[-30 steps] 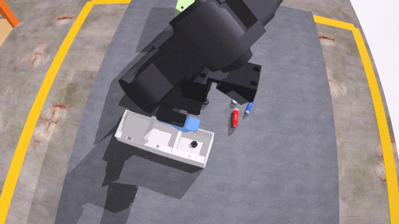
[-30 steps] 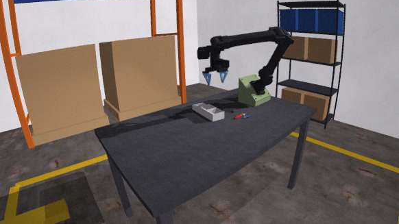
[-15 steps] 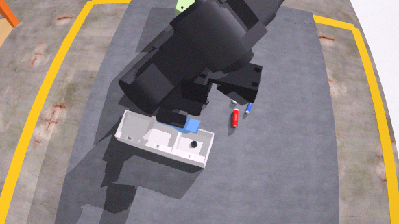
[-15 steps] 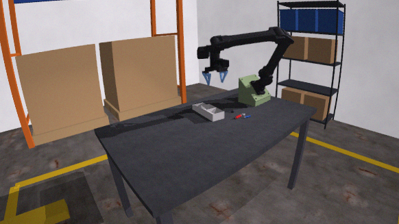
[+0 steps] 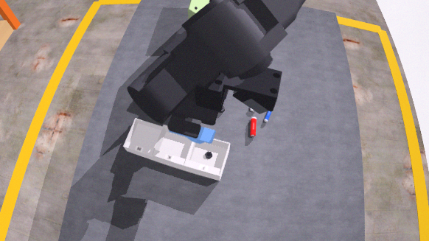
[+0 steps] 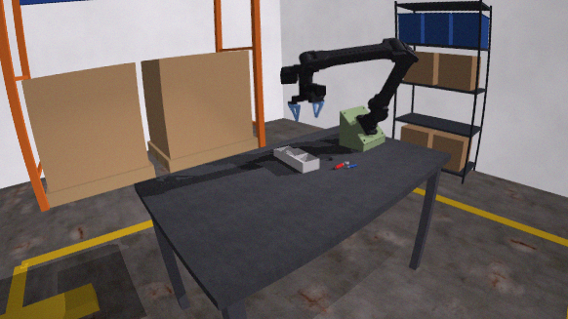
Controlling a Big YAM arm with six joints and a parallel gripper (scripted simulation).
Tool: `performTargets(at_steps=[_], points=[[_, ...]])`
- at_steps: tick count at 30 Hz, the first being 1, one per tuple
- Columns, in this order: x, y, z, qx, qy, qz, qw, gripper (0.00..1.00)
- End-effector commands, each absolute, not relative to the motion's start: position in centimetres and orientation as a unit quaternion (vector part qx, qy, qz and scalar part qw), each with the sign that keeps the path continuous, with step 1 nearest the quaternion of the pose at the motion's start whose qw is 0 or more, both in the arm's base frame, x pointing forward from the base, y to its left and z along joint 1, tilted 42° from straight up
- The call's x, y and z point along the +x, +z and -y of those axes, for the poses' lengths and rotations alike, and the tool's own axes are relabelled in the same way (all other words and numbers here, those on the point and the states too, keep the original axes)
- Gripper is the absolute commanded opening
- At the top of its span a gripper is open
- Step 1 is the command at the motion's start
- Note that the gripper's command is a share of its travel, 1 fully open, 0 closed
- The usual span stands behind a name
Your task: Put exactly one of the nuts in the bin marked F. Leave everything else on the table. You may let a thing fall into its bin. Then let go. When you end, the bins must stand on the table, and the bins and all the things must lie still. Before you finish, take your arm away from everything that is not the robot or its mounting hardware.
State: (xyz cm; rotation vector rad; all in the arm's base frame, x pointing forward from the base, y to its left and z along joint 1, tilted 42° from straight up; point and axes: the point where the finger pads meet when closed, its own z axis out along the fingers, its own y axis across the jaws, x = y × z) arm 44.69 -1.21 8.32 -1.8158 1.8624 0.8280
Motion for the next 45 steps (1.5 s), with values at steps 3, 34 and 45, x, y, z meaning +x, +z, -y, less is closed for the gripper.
performTargets(at_steps=[3, 34, 45], points=[[47.1, 10.1, 1.26, -0.662, 0.279, -0.661, 0.216, 1.0], [47.23, 10.38, 1.25, -0.662, 0.276, -0.662, 0.217, 1.0], [47.27, 10.45, 1.26, -0.663, 0.274, -0.662, 0.219, 1.0]])
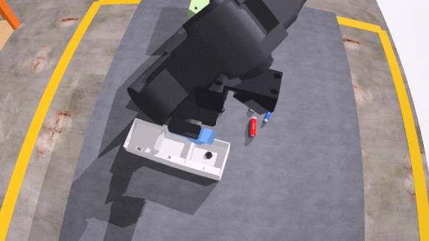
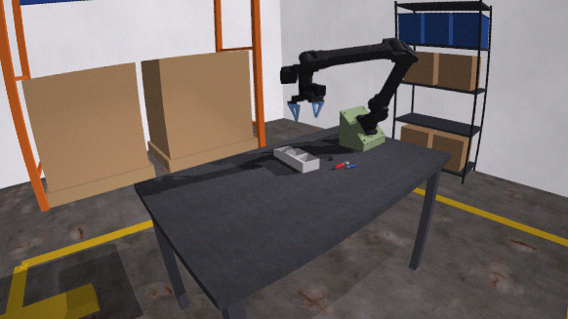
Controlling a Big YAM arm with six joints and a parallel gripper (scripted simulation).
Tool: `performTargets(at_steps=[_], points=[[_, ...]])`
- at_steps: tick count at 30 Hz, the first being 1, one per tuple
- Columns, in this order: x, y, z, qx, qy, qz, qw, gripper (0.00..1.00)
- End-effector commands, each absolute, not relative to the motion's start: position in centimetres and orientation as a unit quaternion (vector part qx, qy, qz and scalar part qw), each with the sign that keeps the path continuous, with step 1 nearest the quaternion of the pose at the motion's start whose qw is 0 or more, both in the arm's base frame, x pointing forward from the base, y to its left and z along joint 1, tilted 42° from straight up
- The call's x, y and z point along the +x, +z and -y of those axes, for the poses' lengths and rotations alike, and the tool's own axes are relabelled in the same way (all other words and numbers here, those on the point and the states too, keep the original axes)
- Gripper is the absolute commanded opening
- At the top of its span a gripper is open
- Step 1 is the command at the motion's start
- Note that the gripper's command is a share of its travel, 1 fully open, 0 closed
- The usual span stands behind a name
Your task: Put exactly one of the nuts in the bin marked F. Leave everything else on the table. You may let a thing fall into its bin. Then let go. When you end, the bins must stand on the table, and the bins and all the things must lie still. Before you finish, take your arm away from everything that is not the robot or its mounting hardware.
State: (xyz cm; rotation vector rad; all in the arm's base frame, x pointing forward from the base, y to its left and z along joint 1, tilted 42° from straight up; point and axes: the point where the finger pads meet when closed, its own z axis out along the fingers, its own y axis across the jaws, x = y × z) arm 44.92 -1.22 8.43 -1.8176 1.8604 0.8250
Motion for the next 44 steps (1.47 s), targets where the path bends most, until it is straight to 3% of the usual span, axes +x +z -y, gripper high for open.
performTargets(at_steps=[1, 44], points=[[47.28, 10.46, 1.25, -0.663, 0.274, -0.662, 0.219, 1.0], [47.38, 10.7, 1.29, -0.665, 0.267, -0.661, 0.223, 1.0]])
